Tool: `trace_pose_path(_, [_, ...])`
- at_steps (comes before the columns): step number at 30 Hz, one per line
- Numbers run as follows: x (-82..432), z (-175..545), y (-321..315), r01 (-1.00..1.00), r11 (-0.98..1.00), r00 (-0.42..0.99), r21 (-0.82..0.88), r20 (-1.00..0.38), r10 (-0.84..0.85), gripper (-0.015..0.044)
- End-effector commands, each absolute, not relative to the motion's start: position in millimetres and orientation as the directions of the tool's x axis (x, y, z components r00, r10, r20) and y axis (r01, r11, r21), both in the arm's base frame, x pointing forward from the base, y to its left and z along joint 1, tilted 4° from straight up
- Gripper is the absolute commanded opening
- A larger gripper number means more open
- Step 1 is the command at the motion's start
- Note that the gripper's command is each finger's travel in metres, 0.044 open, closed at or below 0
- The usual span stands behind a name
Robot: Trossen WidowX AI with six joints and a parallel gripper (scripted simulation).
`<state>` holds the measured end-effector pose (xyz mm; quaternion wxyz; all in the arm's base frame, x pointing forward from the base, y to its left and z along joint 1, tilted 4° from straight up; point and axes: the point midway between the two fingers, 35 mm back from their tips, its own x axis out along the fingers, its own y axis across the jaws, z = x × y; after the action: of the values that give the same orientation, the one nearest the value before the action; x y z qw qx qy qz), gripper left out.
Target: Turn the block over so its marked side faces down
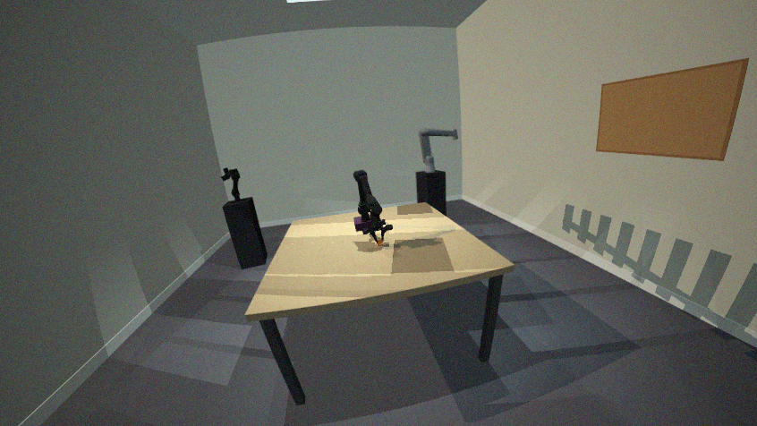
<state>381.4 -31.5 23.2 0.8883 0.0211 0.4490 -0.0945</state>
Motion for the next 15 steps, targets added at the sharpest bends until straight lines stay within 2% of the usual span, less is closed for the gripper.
trace_pose_path(1, [384, 12, -32, 0.184, 0.981, 0.612, -0.056, -0.775, -0.159, 0.0000])
trace_pose_path(15, [388, -6, -33, 0.181, 0.982, 0.754, -0.057, -0.633, -0.176, 0.0000])
